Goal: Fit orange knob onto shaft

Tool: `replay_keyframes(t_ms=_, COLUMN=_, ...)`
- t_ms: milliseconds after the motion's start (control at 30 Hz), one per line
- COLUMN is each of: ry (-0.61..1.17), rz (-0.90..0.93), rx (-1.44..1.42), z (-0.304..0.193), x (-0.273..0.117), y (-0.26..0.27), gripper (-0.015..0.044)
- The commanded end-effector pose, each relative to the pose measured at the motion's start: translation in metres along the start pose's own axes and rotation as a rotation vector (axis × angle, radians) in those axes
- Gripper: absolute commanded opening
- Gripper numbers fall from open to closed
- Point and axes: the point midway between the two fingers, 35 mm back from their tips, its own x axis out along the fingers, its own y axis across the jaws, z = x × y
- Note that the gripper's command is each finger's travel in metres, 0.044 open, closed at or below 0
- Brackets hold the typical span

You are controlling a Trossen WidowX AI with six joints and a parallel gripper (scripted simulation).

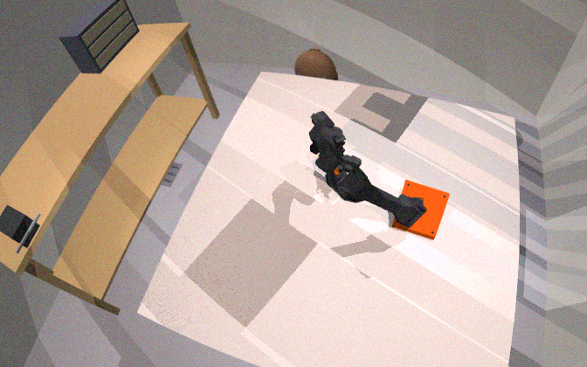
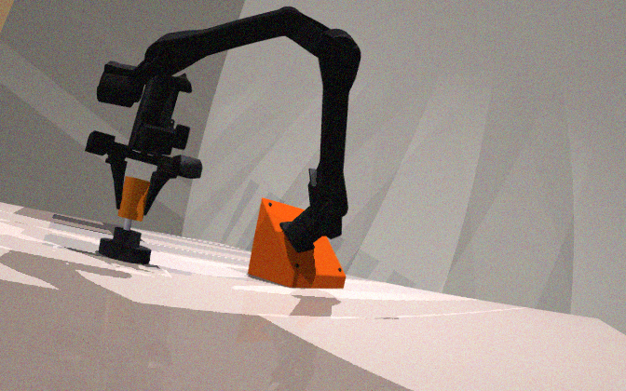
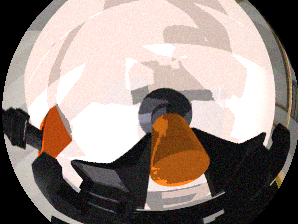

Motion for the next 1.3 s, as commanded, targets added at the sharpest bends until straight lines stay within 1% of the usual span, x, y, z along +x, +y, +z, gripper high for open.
replay_keyframes(t_ms=0, ry=0.002, rz=-0.001, rx=0.001, z=-0.0021, x=-0.0033, y=-0.0003, gripper=0.0000)
replay_keyframes(t_ms=133, ry=0.002, rz=-0.001, rx=-0.025, z=-0.0017, x=-0.0046, y=-0.0001, gripper=0.0000)
replay_keyframes(t_ms=333, ry=0.002, rz=-0.001, rx=-0.208, z=-0.0009, x=-0.0029, y=0.0013, gripper=0.0000)
replay_keyframes(t_ms=1267, ry=0.002, rz=-0.001, rx=-0.208, z=-0.0004, x=0.0007, y=0.0015, gripper=0.0000)
